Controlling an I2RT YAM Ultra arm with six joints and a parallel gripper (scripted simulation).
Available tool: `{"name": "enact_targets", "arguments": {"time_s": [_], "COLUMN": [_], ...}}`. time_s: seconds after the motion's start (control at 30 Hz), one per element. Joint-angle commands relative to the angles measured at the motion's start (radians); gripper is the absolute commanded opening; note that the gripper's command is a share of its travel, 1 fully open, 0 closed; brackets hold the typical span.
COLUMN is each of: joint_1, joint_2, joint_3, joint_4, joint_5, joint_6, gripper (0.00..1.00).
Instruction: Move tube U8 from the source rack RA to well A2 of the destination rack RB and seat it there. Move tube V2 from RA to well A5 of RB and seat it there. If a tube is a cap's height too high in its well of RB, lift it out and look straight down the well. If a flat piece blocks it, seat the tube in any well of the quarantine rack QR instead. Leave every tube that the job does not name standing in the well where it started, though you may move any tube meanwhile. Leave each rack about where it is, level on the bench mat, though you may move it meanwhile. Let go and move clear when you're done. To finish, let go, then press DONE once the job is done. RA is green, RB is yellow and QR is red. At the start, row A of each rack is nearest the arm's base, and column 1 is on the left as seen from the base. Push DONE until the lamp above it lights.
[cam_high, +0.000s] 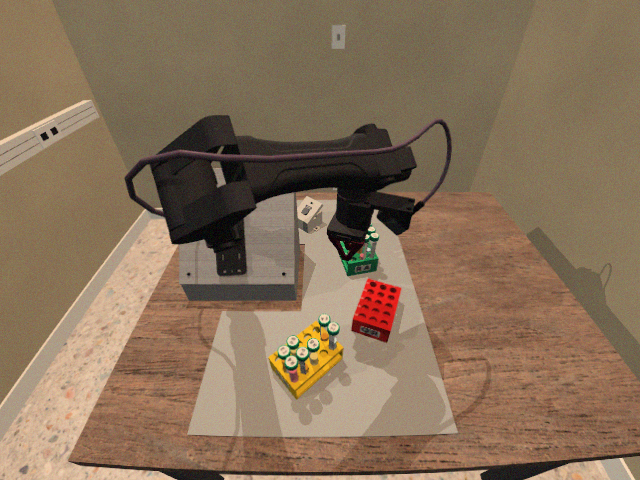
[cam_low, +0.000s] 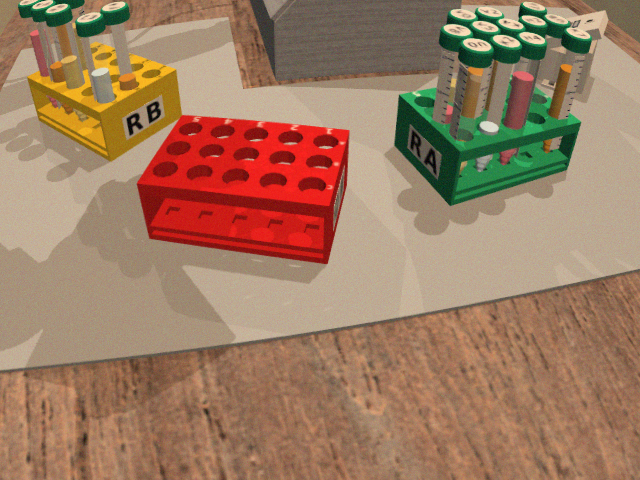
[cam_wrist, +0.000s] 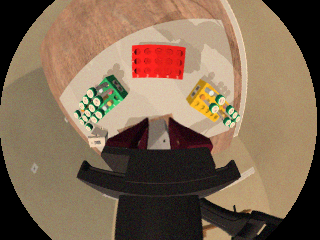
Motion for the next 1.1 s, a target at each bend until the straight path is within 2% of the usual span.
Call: {"name": "enact_targets", "arguments": {"time_s": [0.0, 0.03, 0.27, 0.5, 0.57, 1.07], "joint_1": [0.022, 0.03, 0.029, 0.122, 0.122, 0.275], "joint_2": [-0.012, -0.002, -0.008, 0.111, 0.111, 0.351], "joint_3": [0.012, 0.034, 0.03, 0.031, 0.031, 0.111], "joint_4": [0.007, -0.025, -0.019, 0.024, 0.024, 0.062], "joint_5": [0.015, 0.012, 0.01, -0.039, -0.039, -0.106], "joint_6": [0.01, 0.051, 0.235, 0.358, 0.358, 0.543], "gripper": [0.3, 0.3, 0.3, 0.3, 0.3, 0.3]}}
